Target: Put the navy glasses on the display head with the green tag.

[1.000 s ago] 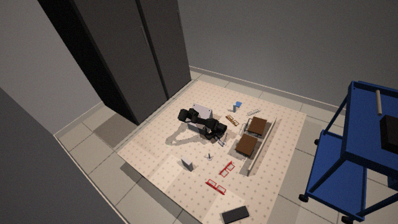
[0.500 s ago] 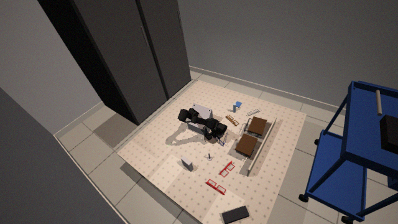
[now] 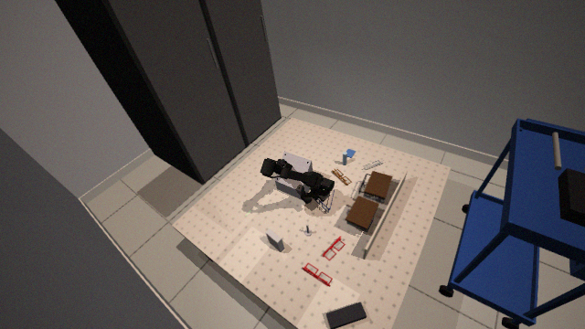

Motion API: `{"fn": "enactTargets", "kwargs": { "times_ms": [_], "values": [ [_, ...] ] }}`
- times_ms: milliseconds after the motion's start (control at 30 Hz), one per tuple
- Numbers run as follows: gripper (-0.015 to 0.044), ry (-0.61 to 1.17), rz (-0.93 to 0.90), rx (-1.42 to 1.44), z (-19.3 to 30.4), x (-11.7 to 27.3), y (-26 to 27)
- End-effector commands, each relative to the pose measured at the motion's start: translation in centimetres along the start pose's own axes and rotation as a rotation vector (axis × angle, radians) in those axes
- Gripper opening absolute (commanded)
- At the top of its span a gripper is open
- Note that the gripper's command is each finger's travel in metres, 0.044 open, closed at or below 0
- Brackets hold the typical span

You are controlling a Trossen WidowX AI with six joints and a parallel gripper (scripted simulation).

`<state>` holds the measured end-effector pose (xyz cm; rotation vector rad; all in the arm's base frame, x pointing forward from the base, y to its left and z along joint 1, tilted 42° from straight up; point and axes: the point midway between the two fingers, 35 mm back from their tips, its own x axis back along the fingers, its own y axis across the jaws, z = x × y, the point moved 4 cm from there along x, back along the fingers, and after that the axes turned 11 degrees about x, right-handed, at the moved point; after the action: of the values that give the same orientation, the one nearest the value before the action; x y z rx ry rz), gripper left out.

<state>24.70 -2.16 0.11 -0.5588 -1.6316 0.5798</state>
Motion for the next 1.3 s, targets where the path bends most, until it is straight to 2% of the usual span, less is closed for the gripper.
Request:
{"fn": "enactTargets", "kwargs": {
  "times_ms": [0,400,667,1267],
  "values": [
    [0.0000,-0.018,-0.011,-0.013,-0.6,2.1,0.2],
    [0.0000,-0.019,-0.004,-0.014,-0.2,8.5,0.5],
    [0.0000,-0.014,-0.013,-0.014,-0.8,8.6,-0.6],
    [0.0000,-0.009,-0.050,-0.018,-3.6,8.4,-9.9]
  ]
}}
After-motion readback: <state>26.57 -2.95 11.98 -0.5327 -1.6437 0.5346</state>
